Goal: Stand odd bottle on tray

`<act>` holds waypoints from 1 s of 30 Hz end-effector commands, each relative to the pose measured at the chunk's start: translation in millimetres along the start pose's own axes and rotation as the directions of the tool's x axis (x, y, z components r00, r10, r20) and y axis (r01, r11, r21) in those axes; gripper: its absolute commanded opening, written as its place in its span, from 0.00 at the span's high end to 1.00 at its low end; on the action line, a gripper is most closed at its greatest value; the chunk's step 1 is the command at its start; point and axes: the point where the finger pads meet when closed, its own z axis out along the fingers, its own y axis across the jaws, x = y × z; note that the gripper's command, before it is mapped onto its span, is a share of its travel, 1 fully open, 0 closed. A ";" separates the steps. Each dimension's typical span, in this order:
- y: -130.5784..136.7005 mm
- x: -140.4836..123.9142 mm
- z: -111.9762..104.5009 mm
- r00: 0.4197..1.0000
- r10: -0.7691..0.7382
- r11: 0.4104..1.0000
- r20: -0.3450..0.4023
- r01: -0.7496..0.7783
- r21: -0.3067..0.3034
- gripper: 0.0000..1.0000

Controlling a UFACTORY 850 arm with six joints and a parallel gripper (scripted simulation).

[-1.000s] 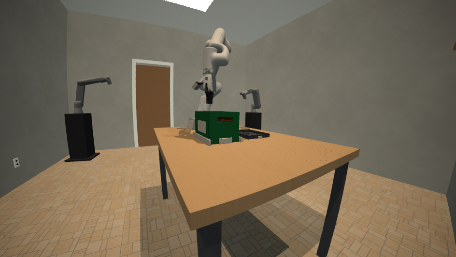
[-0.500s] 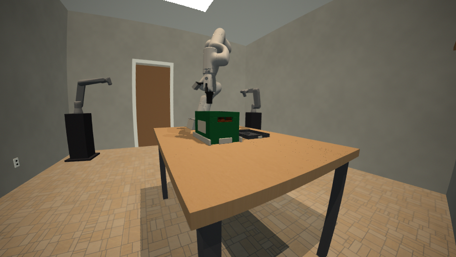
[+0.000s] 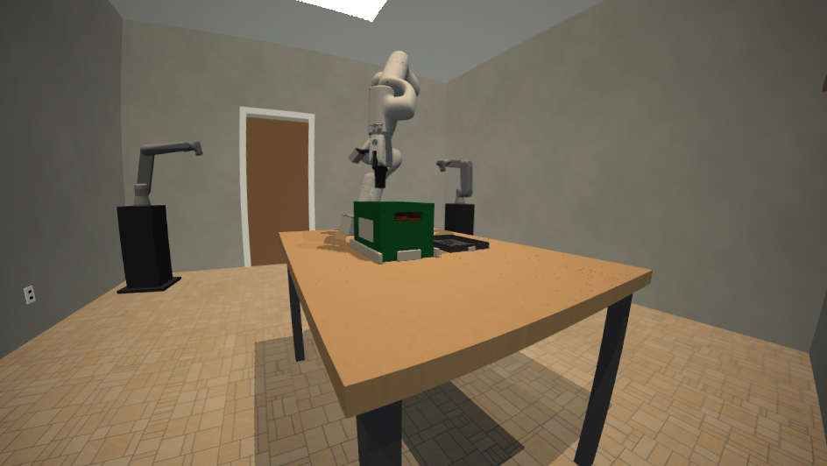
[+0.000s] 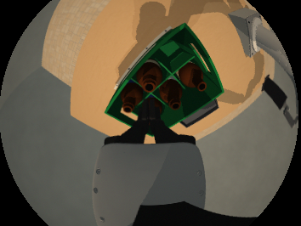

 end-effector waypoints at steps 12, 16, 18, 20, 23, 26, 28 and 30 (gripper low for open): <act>64.6 -54.5 -1.0 1.000 -0.001 1.000 0.001 0.001 0.002 1.00; 64.6 -54.5 -1.0 1.000 -0.001 1.000 0.001 0.001 0.002 0.35; 64.6 -54.5 -1.0 1.000 -0.001 1.000 0.001 0.001 0.002 0.35; 64.6 -54.5 -1.0 1.000 -0.001 1.000 0.001 0.001 0.002 0.35; 64.6 -54.5 -1.0 1.000 -0.001 1.000 0.001 0.001 0.002 0.35; 64.6 -54.5 -1.0 1.000 -0.001 1.000 0.001 0.001 0.002 0.35; 64.6 -54.5 -1.0 1.000 -0.001 1.000 0.001 0.001 0.002 0.35; 64.6 -54.5 -1.0 1.000 -0.001 1.000 0.001 0.001 0.002 0.35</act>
